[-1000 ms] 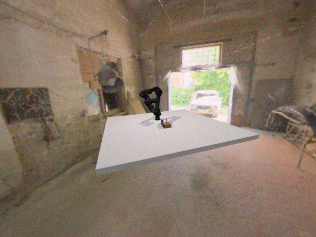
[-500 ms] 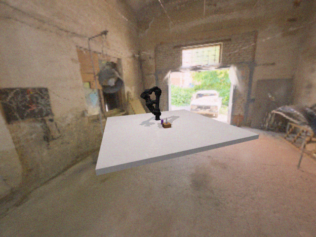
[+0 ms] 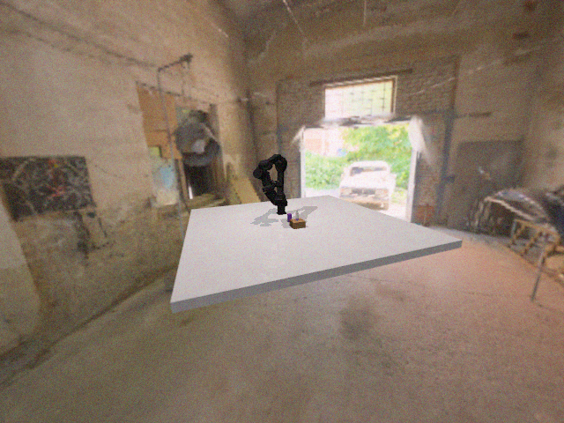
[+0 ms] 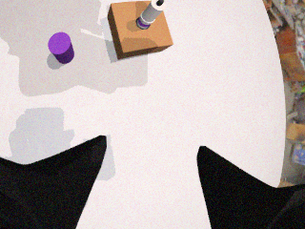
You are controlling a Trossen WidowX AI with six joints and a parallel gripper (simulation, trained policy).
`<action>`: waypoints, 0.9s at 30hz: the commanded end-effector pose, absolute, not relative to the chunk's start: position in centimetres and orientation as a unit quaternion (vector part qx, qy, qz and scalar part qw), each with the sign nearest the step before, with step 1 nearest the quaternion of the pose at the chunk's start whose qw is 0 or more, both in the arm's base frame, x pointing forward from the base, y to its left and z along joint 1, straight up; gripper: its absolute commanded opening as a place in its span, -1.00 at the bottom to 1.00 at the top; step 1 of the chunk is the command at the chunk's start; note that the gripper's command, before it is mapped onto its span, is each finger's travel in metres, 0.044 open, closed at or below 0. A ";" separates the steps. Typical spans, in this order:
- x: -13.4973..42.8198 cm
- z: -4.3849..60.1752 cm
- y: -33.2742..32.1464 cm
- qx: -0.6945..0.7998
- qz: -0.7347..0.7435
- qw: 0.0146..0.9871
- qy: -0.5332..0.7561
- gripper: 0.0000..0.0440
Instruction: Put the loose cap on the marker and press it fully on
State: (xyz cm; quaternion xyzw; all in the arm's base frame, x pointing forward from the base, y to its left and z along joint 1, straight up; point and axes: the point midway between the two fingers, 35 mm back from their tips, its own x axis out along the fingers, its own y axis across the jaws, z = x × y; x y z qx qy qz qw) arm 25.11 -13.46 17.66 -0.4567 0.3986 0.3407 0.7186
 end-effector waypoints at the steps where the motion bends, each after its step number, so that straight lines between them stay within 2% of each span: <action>1: 25.1 17.3 -13.3 -0.457 0.352 0.707 0.408 0.41; 27: 25.1 15.1 -11.5 -0.451 0.420 0.643 0.455 0.41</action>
